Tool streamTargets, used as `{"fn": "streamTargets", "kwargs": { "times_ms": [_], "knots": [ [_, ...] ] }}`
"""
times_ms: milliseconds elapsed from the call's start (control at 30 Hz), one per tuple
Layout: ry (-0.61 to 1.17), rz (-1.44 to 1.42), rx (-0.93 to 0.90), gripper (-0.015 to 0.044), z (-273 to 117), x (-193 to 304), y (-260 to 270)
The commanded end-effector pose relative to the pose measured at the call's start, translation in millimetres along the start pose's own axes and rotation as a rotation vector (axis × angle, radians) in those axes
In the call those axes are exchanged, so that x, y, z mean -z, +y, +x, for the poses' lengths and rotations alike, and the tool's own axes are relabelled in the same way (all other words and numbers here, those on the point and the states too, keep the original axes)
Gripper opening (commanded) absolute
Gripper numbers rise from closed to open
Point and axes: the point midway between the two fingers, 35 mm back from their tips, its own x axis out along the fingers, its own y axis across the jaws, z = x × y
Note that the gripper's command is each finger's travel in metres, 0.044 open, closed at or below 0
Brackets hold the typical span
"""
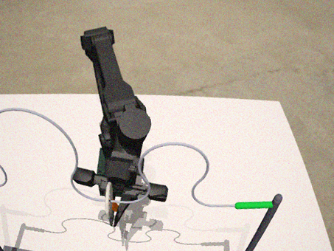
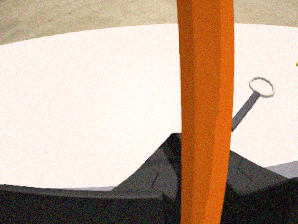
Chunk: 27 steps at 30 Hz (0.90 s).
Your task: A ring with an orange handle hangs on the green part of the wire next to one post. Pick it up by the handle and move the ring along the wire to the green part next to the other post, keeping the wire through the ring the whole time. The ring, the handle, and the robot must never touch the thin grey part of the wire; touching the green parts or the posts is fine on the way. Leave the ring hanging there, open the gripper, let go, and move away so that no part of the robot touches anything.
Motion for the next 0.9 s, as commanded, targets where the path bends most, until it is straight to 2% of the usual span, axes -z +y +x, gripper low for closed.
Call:
{"fn": "streamTargets", "kwargs": {
  "times_ms": [0,867],
  "knots": [
    [0.002,0.017,-0.004,-0.0150,0,-1,5],
    [0.022,0.200,-0.109,-0.0150,-8,-5,54]
  ]
}}
